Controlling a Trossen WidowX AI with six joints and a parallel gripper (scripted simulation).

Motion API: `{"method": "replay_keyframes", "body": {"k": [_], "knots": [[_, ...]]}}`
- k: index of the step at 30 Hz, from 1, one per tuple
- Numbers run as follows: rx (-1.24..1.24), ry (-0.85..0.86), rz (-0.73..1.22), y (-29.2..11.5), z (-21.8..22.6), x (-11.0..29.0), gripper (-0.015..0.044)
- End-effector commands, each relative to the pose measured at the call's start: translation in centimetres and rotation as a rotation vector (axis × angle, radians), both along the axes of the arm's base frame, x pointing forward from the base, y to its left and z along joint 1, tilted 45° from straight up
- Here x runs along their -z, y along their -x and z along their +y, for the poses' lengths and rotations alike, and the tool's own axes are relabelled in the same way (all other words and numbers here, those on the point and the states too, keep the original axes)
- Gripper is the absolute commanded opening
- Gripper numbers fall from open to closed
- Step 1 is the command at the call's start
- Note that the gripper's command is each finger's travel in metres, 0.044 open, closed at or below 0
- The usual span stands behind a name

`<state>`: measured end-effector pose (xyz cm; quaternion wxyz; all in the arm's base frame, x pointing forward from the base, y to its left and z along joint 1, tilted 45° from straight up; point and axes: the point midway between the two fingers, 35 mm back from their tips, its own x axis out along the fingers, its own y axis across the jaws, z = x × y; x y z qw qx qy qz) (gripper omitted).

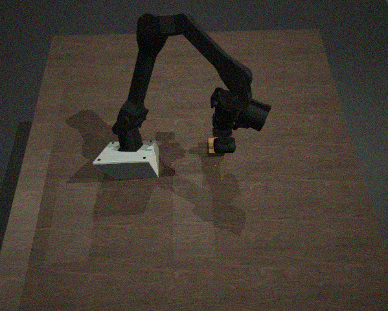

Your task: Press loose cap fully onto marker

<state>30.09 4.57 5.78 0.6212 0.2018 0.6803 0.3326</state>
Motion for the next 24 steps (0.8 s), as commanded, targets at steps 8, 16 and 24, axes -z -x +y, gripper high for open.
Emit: {"method": "replay_keyframes", "body": {"k": [8,16,24], "knots": [[0.014,0.004,-0.02,-0.82,-4.07,-3.95,0.0079],[0.014,0.004,-0.02,-0.82,-4.07,-3.95,0.0289],[0.014,0.004,-0.02,-0.82,-4.07,-3.95,0.044]]}}
